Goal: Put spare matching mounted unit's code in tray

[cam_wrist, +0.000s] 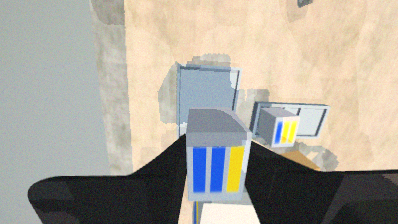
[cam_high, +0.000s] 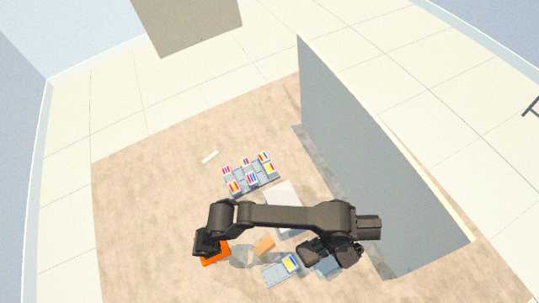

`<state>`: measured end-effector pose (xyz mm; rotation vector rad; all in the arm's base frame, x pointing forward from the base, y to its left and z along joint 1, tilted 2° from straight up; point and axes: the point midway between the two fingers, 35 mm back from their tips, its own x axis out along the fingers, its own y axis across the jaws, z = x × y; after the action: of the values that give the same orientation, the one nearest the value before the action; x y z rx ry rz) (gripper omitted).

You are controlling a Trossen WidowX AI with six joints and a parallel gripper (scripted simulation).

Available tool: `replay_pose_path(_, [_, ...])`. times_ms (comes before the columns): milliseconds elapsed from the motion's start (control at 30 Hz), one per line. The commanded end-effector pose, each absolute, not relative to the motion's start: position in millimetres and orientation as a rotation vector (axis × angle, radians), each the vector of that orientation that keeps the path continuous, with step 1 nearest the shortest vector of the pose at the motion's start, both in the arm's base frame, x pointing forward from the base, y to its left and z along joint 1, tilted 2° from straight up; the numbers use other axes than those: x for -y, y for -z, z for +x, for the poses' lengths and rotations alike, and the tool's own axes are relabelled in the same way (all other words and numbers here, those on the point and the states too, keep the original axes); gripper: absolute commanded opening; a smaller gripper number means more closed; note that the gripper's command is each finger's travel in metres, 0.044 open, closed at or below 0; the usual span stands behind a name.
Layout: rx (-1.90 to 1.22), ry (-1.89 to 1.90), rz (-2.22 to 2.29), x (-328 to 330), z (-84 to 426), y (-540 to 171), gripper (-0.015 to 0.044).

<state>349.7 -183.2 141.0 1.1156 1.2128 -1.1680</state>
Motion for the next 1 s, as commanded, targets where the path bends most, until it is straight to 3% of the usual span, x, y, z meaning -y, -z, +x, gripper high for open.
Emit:
replay_pose_path(0, [-1.215, 1.166, 1.118, 183.1, 350.1, -137.6, 0.0000])
replay_pose_path(967, [-1.215, 1.166, 1.118, 184.5, 351.0, -117.8, 0.0000])
